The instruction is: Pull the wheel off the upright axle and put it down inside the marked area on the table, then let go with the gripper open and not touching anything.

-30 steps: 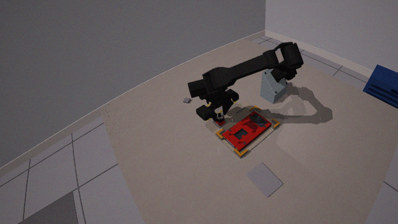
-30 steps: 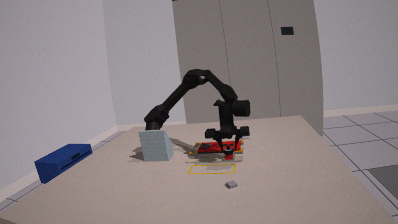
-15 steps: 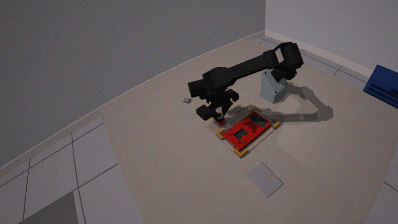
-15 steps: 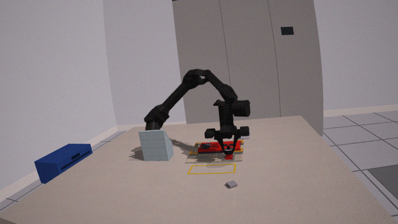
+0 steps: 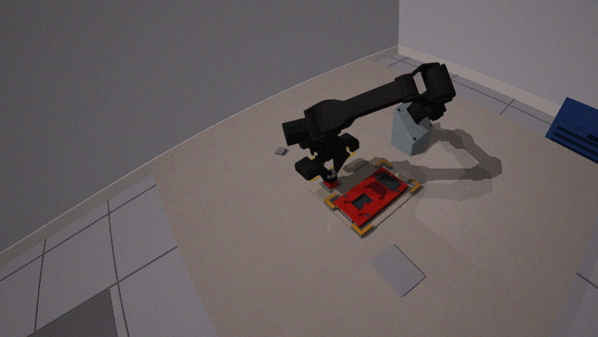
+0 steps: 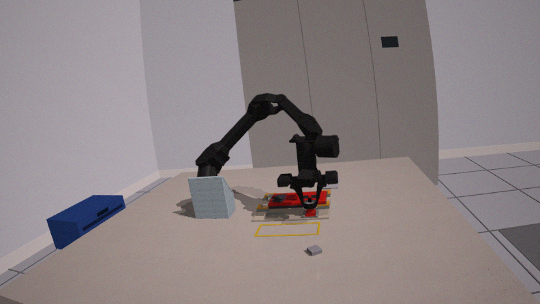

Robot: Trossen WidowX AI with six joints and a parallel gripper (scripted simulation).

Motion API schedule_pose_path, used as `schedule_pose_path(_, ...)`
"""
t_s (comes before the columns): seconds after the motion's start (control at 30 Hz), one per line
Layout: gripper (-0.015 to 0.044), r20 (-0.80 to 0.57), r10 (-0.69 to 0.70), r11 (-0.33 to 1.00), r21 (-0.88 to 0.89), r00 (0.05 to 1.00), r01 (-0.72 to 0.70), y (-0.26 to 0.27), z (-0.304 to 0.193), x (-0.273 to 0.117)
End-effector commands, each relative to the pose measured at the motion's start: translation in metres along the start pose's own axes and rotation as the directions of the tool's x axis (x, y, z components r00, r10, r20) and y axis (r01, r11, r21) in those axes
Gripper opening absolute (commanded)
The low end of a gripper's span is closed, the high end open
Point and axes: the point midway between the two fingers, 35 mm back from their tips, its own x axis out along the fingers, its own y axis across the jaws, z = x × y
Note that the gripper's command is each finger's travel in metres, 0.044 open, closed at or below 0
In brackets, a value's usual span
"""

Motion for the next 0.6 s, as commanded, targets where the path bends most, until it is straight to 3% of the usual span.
schedule_pose_path(0.0,0.0000,0.003,0.004,1.000,-0.004,1.000,-0.004,0.0015,0.0002,-0.0036)
schedule_pose_path(0.57,0.0000,0.003,0.005,1.000,-0.002,1.000,-0.004,0.0015,0.0004,-0.0092)
